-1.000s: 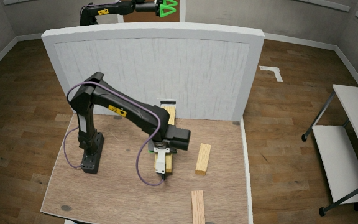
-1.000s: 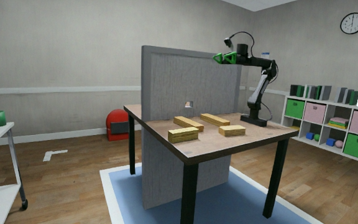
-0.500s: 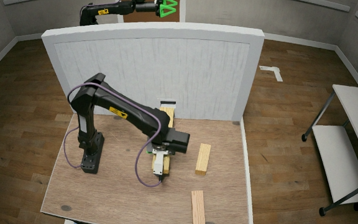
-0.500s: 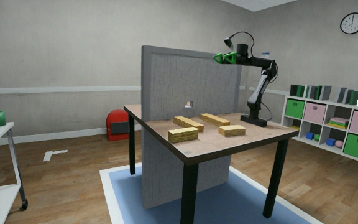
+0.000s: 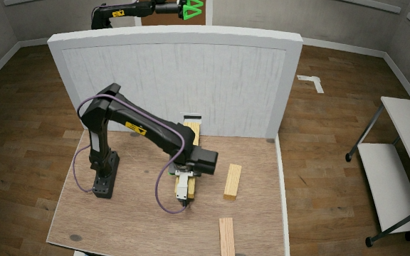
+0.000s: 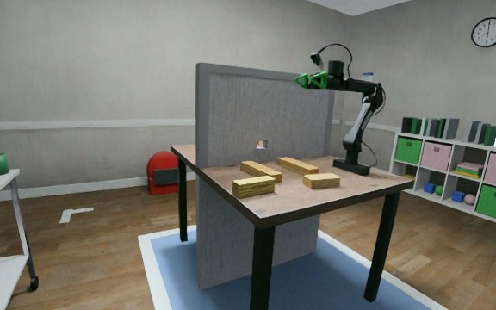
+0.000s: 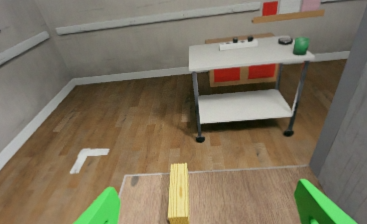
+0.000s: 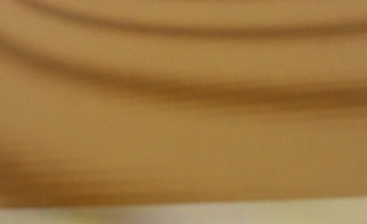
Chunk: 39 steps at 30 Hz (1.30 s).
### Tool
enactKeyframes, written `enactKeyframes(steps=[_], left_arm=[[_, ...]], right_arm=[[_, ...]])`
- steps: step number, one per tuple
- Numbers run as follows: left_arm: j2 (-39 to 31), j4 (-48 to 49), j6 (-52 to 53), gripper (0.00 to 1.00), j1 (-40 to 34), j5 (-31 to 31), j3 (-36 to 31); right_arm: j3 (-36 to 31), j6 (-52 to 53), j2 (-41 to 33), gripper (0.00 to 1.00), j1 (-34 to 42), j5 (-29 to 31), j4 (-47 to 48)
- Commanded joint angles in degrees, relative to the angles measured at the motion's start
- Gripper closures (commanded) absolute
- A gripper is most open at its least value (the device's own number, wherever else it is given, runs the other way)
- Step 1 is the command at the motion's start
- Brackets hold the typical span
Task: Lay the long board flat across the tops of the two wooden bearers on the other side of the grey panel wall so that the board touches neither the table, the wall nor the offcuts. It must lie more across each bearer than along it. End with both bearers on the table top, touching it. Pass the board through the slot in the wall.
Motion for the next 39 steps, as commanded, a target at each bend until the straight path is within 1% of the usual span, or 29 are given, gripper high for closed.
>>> enactKeyframes(steps=[1,3,6,14,19,21,23,24,26,28,31,32,34,36,38,39], left_arm=[[-0.63,1.08,-0.45,0.0,0.25,-0.2,2.52],[-0.63,1.08,-0.45,0.0,0.25,-0.2,2.52],[-0.63,1.08,-0.45,0.0,0.25,-0.2,2.52],[-0.63,1.08,-0.45,0.0,0.25,-0.2,2.52],[-0.63,1.08,-0.45,0.0,0.25,-0.2,2.52],[-0.63,1.08,-0.45,0.0,0.25,-0.2,2.52],[-0.63,1.08,-0.45,0.0,0.25,-0.2,2.52],[-0.63,1.08,-0.45,0.0,0.25,-0.2,2.52],[-0.63,1.08,-0.45,0.0,0.25,-0.2,2.52],[-0.63,1.08,-0.45,0.0,0.25,-0.2,2.52],[-0.63,1.08,-0.45,0.0,0.25,-0.2,2.52],[-0.63,1.08,-0.45,0.0,0.25,-0.2,2.52],[-0.63,1.08,-0.45,0.0,0.25,-0.2,2.52],[-0.63,1.08,-0.45,0.0,0.25,-0.2,2.52],[-0.63,1.08,-0.45,0.0,0.25,-0.2,2.52],[-0.63,1.08,-0.45,0.0,0.25,-0.2,2.52]], right_arm=[[3.24,0.05,-2.11,1.0,-0.09,-3.39,-1.75],[2.74,0.02,-1.35,1.0,-0.07,-3.39,-0.89],[3.13,1.0,-2.42,1.0,0.94,-3.55,1.71],[2.58,2.13,-2.8,1.0,1.73,-3.65,2.15],[1.78,2.26,-2.74,1.0,1.97,-3.58,0.47],[-1.58,2.88,-2.71,1.0,2.28,-3.62,2.41],[0.34,3.09,-2.72,1.0,2.4,-3.64,0.81],[0.64,3.17,-3.17,1.0,2.48,-3.68,1.71],[-1.52,3.47,-2.88,1.0,2.66,-3.64,2.07],[0.35,3.66,-3.01,1.0,2.84,-3.67,1.5],[-1.84,4.06,-3.19,1.0,3.14,-3.64,1.93],[-0.41,4.14,-3.2,1.0,3.23,-3.65,1.81],[0.38,4.02,-3.73,1.0,3.33,-3.66,1.06],[0.38,4.02,-3.73,1.0,3.33,-3.66,1.06],[-2.03,4.59,-3.46,1.0,3.72,-3.64,3.2],[-0.65,4.75,-3.42,1.0,3.81,-3.63,1.72]])
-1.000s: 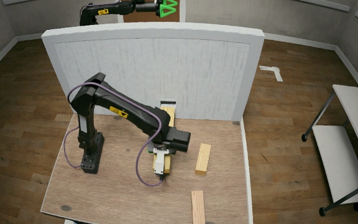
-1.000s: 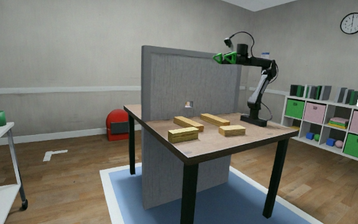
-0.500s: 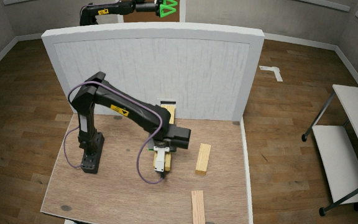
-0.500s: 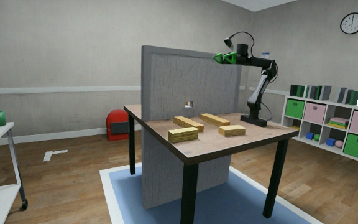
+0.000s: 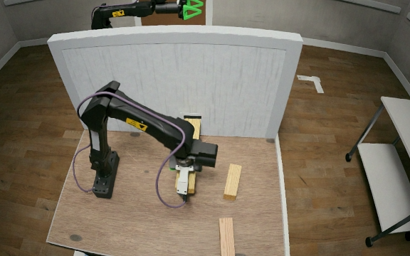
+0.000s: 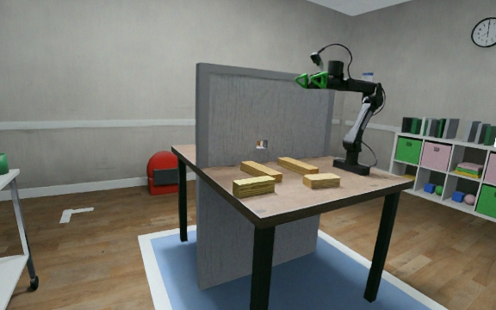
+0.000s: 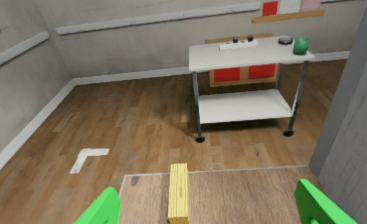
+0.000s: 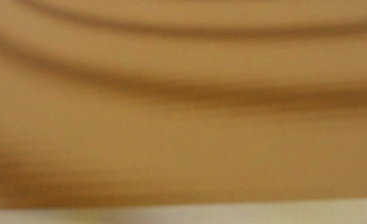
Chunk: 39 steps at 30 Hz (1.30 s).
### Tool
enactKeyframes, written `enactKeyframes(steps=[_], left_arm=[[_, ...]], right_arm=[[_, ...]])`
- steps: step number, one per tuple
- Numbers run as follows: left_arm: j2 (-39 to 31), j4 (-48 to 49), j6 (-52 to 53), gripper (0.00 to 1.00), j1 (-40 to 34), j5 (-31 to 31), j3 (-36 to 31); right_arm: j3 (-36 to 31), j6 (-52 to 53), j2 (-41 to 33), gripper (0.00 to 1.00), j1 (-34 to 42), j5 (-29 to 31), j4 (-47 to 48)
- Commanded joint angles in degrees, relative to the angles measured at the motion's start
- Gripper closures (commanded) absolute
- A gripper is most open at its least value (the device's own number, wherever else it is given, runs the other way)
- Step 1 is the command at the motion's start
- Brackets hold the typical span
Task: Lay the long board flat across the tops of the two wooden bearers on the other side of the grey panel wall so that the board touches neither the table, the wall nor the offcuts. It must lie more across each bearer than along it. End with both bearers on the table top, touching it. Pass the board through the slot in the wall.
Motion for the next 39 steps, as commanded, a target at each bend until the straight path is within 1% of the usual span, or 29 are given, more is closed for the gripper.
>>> enactKeyframes(steps=[1,4,6,10,12,14,15,16,22,24,28,29,33,37,38,39], left_arm=[[-0.63,1.08,-0.45,0.0,0.25,-0.2,2.52],[-0.63,1.08,-0.45,0.0,0.25,-0.2,2.52],[-0.63,1.08,-0.45,0.0,0.25,-0.2,2.52],[-0.63,1.08,-0.45,0.0,0.25,-0.2,2.52],[-0.63,1.08,-0.45,0.0,0.25,-0.2,2.52],[-0.63,1.08,-0.45,0.0,0.25,-0.2,2.52],[-0.63,1.08,-0.45,0.0,0.25,-0.2,2.52],[-0.63,1.08,-0.45,0.0,0.25,-0.2,2.52],[-0.63,1.08,-0.45,0.0,0.25,-0.2,2.52],[-0.63,1.08,-0.45,0.0,0.25,-0.2,2.52],[-0.63,1.08,-0.45,0.0,0.25,-0.2,2.52],[-0.63,1.08,-0.45,0.0,0.25,-0.2,2.52],[-0.63,1.08,-0.45,0.0,0.25,-0.2,2.52],[-0.63,1.08,-0.45,0.0,0.25,-0.2,2.52],[-0.63,1.08,-0.45,0.0,0.25,-0.2,2.52],[-0.63,1.08,-0.45,0.0,0.25,-0.2,2.52]], right_arm=[[1.05,1.1,-2.72,1.0,0.74,-3.43,0.88],[-0.87,1.55,-2.67,1.0,1.2,-3.37,0.87],[0.94,1.65,-2.81,1.0,1.48,-3.43,1.24],[-0.89,2.21,-2.92,1.0,2.01,-3.38,1.87],[1.42,2.14,-3.05,1.0,2.09,-3.38,-0.55],[1.42,2.14,-3.05,1.0,2.09,-3.38,-0.55],[0.61,2.53,-2.75,1.0,2.24,-3.4,1.11],[2.01,2.41,-3.28,1.0,2.28,-3.43,1.32],[-1.11,3.4,-3.15,1.0,2.92,-3.41,2.69],[0.42,3.6,-3.17,1.0,3.17,-3.44,1.82],[-1.54,4.05,-3.2,1.0,3.79,-3.42,2.97],[0.06,3.9,-3.15,1.0,3.77,-3.4,1.04],[0.21,4.35,-3.52,1.0,4.06,-3.46,2.78],[-1.7,4.93,-3.42,1.0,4.39,-3.45,3.35],[-0.08,5.08,-3.32,1.0,4.49,-3.45,1.86],[0.87,5.08,-3.55,1.0,4.57,-3.5,2.41]])
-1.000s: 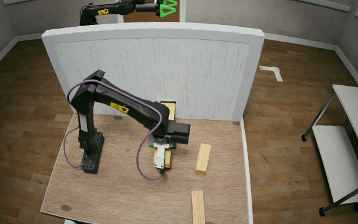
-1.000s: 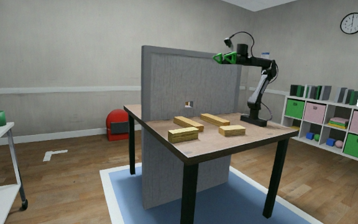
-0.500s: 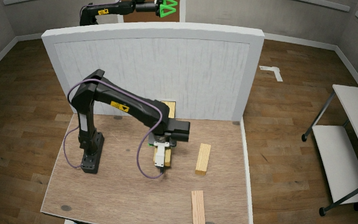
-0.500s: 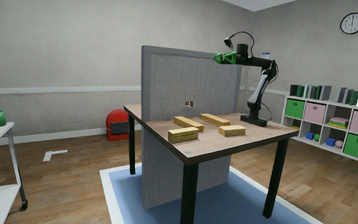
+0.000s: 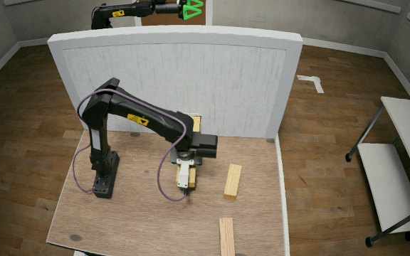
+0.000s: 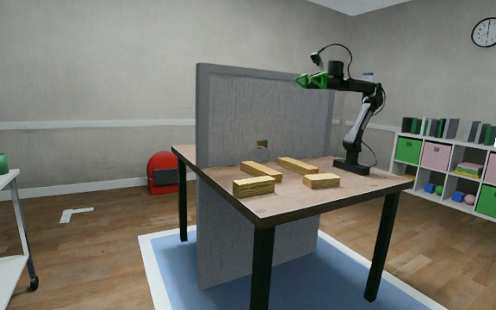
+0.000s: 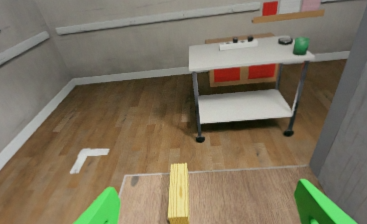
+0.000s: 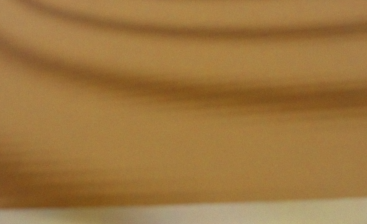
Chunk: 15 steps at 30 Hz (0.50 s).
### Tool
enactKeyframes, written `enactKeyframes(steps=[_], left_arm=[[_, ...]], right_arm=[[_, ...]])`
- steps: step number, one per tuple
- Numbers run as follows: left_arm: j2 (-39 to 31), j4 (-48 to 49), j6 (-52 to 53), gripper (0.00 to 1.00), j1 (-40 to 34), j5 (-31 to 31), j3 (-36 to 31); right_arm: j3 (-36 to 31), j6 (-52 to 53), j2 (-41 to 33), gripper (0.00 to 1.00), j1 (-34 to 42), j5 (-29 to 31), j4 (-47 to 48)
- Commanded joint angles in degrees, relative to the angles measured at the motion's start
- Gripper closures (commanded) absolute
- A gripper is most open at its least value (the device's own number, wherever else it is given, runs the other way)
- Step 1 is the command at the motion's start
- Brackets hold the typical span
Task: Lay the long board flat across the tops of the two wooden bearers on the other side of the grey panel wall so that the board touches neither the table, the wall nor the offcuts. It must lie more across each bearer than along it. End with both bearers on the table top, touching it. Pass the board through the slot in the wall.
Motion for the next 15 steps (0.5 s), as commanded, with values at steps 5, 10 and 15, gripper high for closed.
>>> enactKeyframes(steps=[5,10,15], left_arm=[[-0.63,1.08,-0.45,0.0,0.25,-0.2,2.52],[-0.63,1.08,-0.45,0.0,0.25,-0.2,2.52],[-0.63,1.08,-0.45,0.0,0.25,-0.2,2.52]], right_arm=[[1.8,1.65,-2.91,1.0,0.99,-3.47,1.9],[0.61,2.03,-2.52,1.0,1.46,-3.44,1.76],[0.93,2.59,-2.92,1.0,2.14,-3.5,2.38]])
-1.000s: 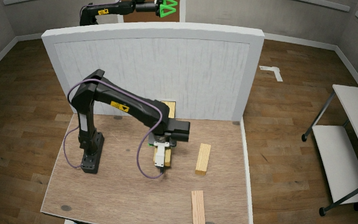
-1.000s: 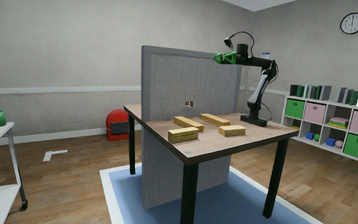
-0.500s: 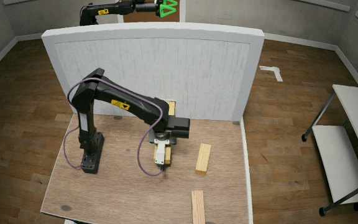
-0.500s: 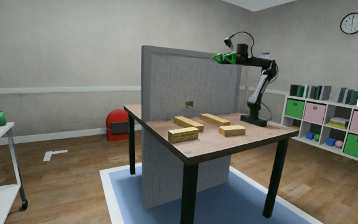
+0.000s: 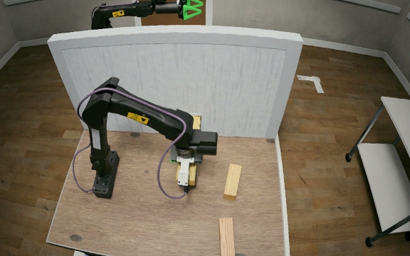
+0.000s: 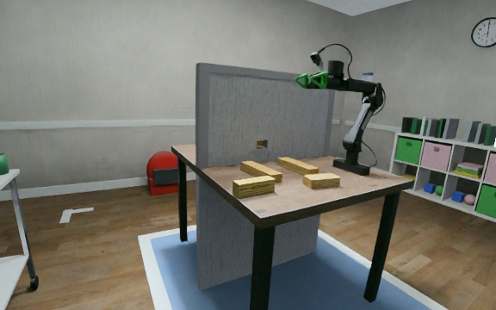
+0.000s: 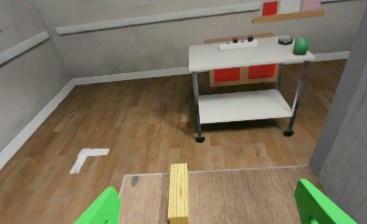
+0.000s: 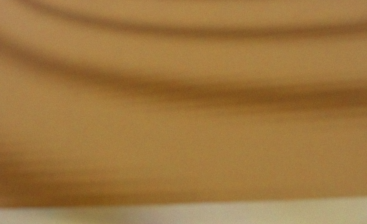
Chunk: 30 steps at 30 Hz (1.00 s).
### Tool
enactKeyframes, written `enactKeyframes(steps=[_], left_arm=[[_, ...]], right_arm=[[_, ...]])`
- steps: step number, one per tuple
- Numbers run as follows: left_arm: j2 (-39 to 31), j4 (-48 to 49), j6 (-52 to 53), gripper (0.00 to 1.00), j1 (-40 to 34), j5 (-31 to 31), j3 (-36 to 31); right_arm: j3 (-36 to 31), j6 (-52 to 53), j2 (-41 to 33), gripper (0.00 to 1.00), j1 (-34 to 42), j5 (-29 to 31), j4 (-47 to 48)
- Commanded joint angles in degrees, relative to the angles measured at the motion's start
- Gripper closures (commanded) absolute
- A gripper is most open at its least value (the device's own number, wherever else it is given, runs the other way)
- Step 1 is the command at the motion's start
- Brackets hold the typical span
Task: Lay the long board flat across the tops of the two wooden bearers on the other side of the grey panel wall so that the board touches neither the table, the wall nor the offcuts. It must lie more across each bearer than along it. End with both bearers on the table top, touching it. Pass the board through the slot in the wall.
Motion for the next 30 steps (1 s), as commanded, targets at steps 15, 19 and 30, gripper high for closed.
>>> enactKeyframes(steps=[15,19,30], left_arm=[[-0.63,1.08,-0.45,0.0,0.25,-0.2,2.52],[-0.63,1.08,-0.45,0.0,0.25,-0.2,2.52],[-0.63,1.08,-0.45,0.0,0.25,-0.2,2.52]], right_arm=[[-0.43,2.64,-2.67,1.0,2.16,-3.49,2.59],[1.39,2.98,-2.97,1.0,2.78,-3.55,2.77],[0.09,4.16,-2.79,1.0,3.72,-3.5,3.23]])
